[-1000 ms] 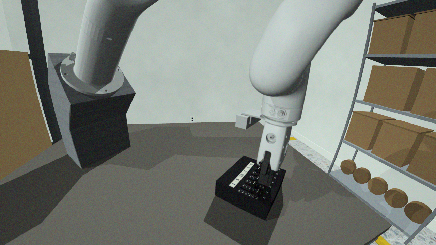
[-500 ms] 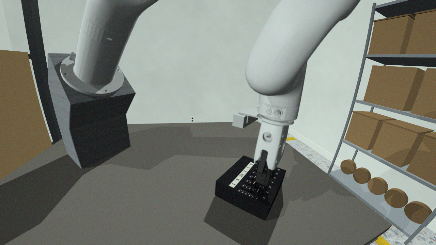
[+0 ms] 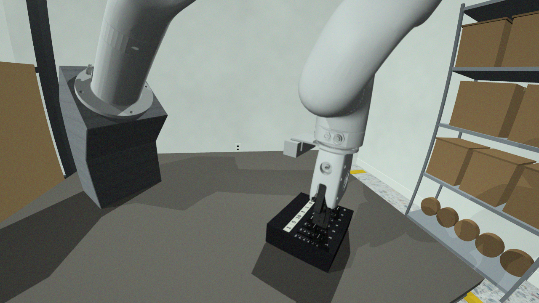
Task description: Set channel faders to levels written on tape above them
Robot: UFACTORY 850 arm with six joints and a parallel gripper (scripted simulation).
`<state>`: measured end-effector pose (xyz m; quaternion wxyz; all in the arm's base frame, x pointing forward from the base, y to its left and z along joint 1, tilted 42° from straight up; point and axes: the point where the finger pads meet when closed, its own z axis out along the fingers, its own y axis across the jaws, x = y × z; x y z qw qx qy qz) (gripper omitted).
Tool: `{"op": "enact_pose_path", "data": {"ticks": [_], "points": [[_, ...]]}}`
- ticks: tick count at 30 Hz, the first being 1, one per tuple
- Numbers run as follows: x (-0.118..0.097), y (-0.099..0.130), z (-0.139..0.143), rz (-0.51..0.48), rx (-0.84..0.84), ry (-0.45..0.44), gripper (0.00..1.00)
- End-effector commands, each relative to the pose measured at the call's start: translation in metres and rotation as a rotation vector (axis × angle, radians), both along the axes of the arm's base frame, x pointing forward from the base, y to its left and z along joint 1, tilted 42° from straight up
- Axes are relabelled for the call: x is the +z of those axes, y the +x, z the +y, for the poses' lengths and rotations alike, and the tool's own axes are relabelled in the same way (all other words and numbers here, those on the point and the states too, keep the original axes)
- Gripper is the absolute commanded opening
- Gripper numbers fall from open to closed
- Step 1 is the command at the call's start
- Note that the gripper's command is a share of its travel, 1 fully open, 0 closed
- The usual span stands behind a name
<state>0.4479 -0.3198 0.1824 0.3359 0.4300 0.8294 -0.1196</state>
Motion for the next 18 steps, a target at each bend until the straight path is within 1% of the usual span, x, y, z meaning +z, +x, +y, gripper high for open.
{"op": "enact_pose_path", "data": {"ticks": [1,18], "points": [[-0.0019,-0.0013,0.0022,0.0,0.0,0.0,0.0],[-0.0051,-0.0032,0.0052,0.0,0.0,0.0,0.0]]}}
